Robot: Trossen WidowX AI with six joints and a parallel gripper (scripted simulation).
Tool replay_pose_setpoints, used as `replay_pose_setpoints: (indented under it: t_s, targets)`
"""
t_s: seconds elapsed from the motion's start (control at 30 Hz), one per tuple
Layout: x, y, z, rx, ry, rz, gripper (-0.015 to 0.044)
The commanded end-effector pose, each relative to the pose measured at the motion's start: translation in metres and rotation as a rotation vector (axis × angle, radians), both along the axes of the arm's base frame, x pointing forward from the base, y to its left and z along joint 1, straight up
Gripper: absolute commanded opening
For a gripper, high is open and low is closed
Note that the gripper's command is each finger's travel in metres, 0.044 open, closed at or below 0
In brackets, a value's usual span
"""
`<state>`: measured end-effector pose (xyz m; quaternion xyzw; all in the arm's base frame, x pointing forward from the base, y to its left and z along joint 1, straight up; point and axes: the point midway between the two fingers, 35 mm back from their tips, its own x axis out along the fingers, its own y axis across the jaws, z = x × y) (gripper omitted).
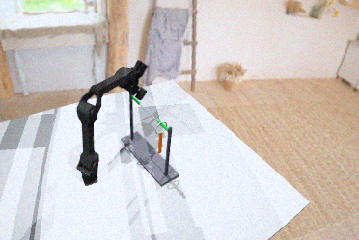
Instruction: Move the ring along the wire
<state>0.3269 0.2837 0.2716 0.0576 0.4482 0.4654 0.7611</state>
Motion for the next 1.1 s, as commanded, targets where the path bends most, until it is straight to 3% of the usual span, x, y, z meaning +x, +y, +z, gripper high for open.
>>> replay_pose_setpoints:
  t_s: [0.0, 0.27, 0.53, 1.07]
  targets:
    - [0.033, -0.037, 0.012, 0.037, -0.044, -0.154, 0.0160]
    - [0.084, -0.128, 0.031, 0.081, -0.183, -0.402, 0.0160]
    - [0.107, -0.229, 0.046, 0.078, -0.337, -0.621, 0.0160]
    - [0.073, -0.425, 0.072, -0.043, -0.650, -1.025, 0.0160]
